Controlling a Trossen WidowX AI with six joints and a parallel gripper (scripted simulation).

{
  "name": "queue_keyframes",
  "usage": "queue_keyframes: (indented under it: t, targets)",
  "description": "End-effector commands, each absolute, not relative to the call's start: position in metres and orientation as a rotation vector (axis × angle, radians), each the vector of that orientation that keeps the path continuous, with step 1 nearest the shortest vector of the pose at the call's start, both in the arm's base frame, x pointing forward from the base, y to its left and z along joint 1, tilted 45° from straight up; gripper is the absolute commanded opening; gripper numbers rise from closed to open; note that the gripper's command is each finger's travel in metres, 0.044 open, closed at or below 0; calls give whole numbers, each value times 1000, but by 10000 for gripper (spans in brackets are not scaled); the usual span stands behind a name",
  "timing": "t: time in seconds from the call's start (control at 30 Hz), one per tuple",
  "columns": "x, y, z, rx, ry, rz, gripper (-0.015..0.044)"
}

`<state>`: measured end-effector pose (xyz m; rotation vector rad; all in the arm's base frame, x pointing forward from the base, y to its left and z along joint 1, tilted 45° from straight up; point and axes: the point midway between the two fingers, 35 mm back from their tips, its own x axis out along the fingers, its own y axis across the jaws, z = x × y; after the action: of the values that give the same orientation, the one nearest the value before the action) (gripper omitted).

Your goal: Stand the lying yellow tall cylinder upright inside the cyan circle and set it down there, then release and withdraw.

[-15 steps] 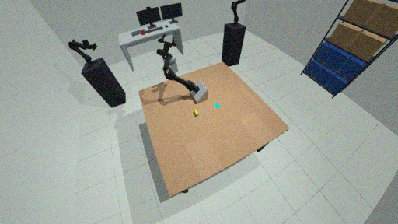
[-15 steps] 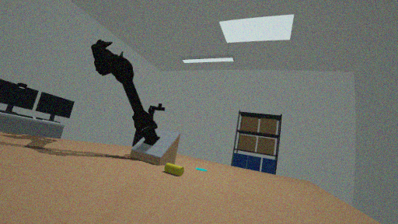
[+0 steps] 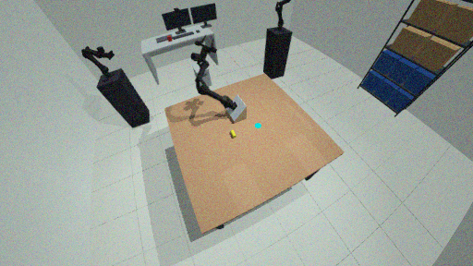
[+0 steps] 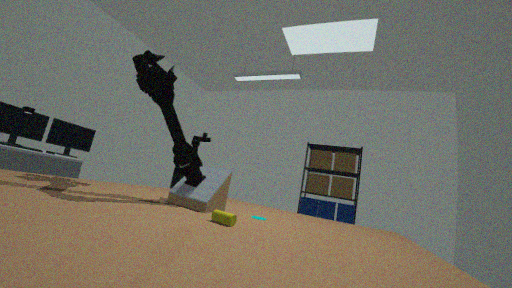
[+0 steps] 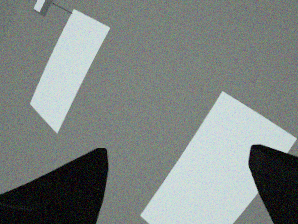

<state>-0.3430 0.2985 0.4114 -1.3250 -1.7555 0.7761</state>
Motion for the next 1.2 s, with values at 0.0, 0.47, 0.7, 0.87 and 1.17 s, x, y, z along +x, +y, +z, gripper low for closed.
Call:
queue_keyframes:
  t: [0.0, 0.47, 0.7, 0.87, 1.17]
  targets:
    - [-323, 326, 397, -1380, -1694, 803, 309]
    - [-242, 399, 357, -1534, -1423, 876, 309]
    - [-192, 426, 337, -1597, -1261, 901, 309]
    - [-154, 440, 322, -1633, -1136, 913, 309]
    - [-83, 455, 296, -1679, -895, 917, 309]
